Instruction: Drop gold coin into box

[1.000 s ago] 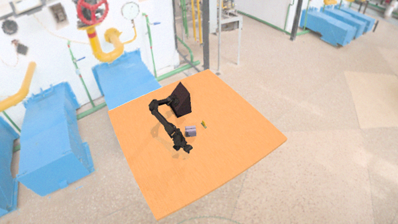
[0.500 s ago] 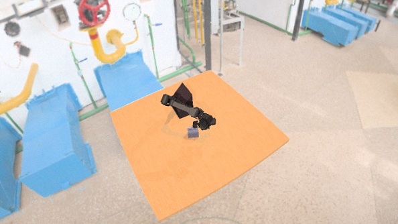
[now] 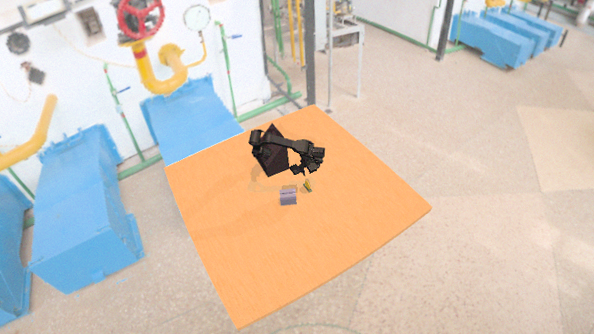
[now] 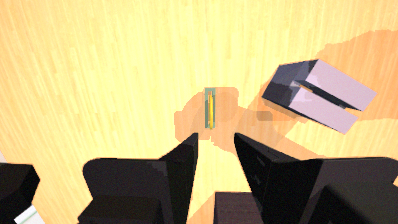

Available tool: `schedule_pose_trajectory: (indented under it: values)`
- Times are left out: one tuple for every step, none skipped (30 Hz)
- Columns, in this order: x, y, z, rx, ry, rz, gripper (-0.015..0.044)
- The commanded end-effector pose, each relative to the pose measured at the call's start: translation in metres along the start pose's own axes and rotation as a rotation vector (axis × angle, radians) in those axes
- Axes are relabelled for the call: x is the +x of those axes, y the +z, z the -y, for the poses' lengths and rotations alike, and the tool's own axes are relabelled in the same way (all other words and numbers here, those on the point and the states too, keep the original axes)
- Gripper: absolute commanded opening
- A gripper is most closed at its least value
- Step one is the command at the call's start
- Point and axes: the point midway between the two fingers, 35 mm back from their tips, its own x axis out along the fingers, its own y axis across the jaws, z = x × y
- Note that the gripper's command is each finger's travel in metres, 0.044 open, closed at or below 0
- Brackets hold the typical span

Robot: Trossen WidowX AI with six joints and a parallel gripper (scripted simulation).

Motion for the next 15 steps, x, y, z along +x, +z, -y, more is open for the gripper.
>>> schedule_pose_trajectory:
  values:
    - [0.029, -0.004, 0.002, -0.012, -0.016, -0.014, 0.0161]
    - [0.032, -0.004, 0.002, -0.012, -0.016, -0.014, 0.0161]
    - [0.032, -0.004, 0.002, -0.012, -0.016, -0.014, 0.0161]
    - [0.032, -0.004, 0.002, -0.012, -0.016, -0.014, 0.0161]
    - [0.032, -0.004, 0.002, -0.012, -0.016, -0.014, 0.0161]
    - [0.034, -0.004, 0.002, -0.012, -0.016, -0.014, 0.0161]
    - [0.039, -0.003, 0.002, -0.012, -0.016, -0.014, 0.0161]
    - [0.045, -0.003, 0.001, -0.012, -0.016, -0.014, 0.0161]
    - [0.047, -0.003, 0.001, -0.012, -0.016, -0.014, 0.0161]
    - [0.047, -0.003, 0.001, -0.012, -0.016, -0.014, 0.0161]
    - [0.047, -0.003, 0.001, -0.012, -0.016, -0.014, 0.0161]
    - [0.047, -0.003, 0.001, -0.012, -0.016, -0.014, 0.0161]
    - [0.048, -0.003, 0.001, -0.012, -0.016, -0.014, 0.0161]
    - [0.049, -0.003, 0.001, -0.012, -0.016, -0.014, 0.0161]
    - [0.051, -0.003, 0.001, -0.012, -0.016, -0.014, 0.0161]
